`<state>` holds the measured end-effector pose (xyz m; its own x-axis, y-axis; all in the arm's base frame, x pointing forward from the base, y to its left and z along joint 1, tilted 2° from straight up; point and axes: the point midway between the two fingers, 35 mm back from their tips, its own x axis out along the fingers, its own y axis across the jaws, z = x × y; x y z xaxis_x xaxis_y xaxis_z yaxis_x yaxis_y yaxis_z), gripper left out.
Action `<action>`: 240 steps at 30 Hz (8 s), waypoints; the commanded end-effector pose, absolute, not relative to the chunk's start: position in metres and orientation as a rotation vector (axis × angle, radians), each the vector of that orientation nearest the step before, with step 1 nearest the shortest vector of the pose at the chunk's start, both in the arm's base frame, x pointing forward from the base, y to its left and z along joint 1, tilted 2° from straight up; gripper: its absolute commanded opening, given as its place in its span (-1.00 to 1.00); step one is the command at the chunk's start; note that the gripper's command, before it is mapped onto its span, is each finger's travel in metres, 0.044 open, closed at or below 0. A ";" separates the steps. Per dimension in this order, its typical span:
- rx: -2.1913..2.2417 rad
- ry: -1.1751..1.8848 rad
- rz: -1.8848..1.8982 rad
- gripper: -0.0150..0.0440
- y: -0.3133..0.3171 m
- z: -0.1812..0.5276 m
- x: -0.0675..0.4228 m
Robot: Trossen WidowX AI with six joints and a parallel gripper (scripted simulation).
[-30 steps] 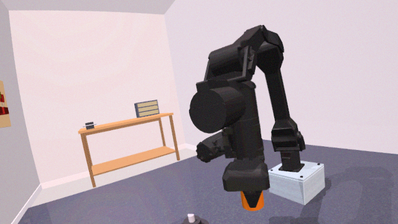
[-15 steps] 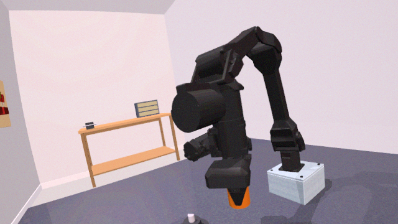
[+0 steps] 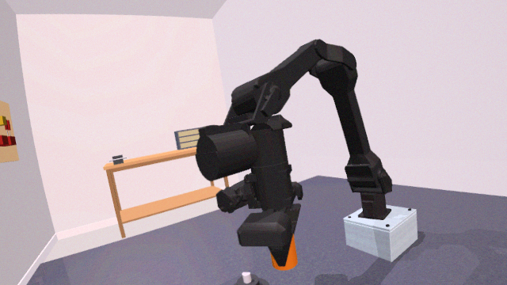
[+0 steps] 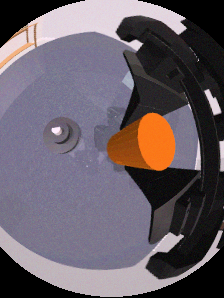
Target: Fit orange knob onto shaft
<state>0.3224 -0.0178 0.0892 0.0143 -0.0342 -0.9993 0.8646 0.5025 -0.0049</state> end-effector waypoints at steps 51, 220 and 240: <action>0.789 1.371 -0.843 -0.49 -0.126 0.041 0.327; 0.065 1.549 -0.138 -0.49 -0.127 0.043 0.326; -0.032 1.554 -0.043 -0.49 -0.127 0.038 0.327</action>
